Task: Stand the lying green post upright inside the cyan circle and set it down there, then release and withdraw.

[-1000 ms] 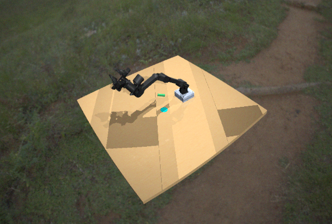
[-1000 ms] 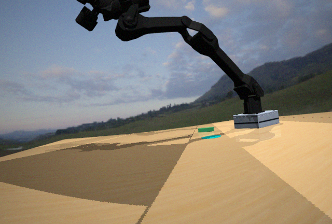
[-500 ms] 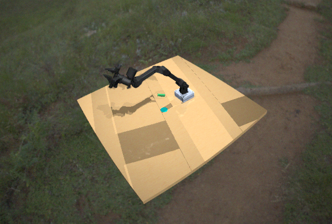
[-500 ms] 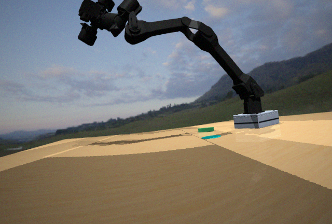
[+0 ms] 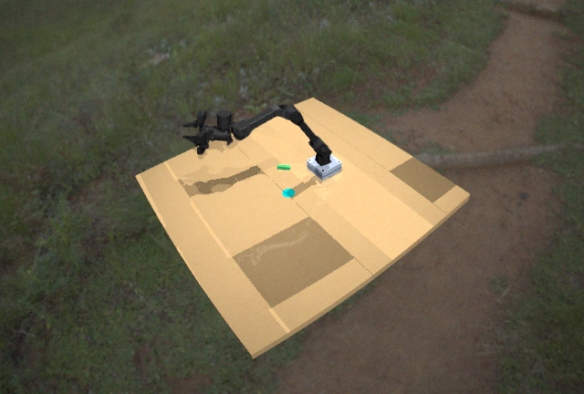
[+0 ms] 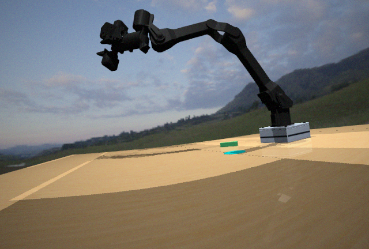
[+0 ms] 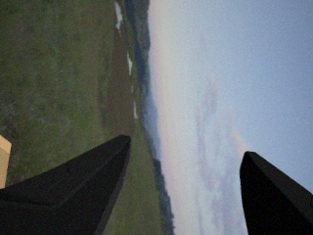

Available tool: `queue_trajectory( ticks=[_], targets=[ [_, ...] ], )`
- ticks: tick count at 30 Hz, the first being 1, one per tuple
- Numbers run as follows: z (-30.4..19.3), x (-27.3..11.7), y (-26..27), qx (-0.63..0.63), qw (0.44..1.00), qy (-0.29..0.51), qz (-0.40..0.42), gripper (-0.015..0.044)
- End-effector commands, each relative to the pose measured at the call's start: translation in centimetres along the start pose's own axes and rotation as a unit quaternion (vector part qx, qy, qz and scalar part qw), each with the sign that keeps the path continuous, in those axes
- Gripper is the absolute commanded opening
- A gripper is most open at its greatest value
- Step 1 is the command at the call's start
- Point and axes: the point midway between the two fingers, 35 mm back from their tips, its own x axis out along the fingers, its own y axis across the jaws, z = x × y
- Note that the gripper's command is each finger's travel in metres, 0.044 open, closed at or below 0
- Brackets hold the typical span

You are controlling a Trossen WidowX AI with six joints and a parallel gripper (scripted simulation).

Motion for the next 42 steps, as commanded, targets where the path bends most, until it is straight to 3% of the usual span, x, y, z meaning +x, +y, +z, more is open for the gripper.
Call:
queue_trajectory(
  ticks=[1,11,22,32,42],
  targets=[
    [-2.3,-0.2,1.8,0.019,0.998,0.011,0.051,0.0232],
    [-9.2,-2.7,5.8,0.091,0.976,0.074,0.181,0.0232],
    [-16.6,-8.5,9.8,0.189,0.914,0.185,0.308,0.0232],
    [-22.3,-16.4,12.7,0.284,0.815,0.317,0.394,0.0232],
    [-26.1,-25.9,14.3,0.372,0.674,0.463,0.439,0.0232]
  ],
)
